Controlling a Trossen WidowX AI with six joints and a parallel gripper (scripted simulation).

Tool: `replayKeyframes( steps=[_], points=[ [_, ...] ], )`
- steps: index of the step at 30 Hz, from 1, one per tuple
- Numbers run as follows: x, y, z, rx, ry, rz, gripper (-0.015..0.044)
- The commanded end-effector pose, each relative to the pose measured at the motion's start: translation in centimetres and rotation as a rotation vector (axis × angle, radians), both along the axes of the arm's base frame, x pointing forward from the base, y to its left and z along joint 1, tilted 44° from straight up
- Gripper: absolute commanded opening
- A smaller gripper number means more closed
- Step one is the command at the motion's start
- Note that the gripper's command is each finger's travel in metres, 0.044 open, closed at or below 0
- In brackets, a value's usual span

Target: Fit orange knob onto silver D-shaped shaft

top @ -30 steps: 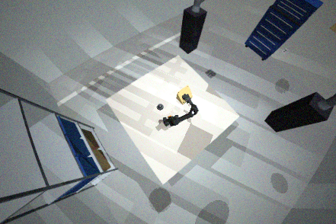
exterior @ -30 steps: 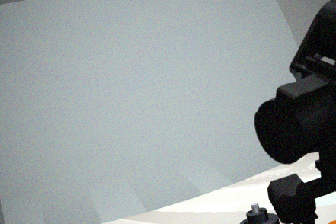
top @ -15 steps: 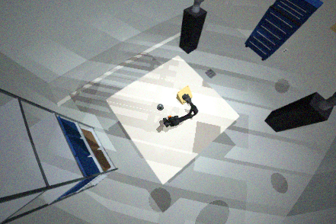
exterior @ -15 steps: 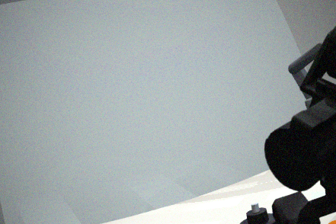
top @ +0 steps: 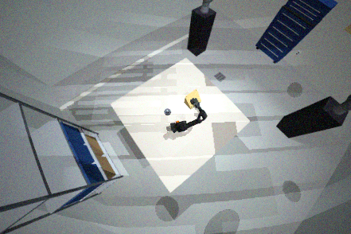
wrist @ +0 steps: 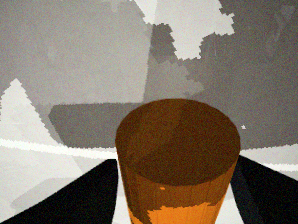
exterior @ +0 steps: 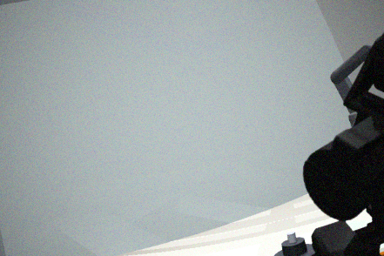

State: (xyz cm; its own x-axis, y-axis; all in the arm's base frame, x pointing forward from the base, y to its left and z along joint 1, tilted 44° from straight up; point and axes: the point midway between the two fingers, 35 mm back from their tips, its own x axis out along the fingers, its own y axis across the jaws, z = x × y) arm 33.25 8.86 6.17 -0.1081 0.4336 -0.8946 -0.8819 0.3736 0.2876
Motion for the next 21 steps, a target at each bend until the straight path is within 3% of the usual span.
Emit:
replayKeyframes(
  steps=[1, 7, 21],
  points=[
    [0.0, 0.1, 0.0, 0.003, 0.002, -0.003, 0.0220],
    [0.0, 0.1, 0.0, 0.003, 0.002, -0.003, 0.0180],
    [-0.5, -1.1, -0.1, 0.163, -0.069, -0.055, 0.0179]
  ],
)
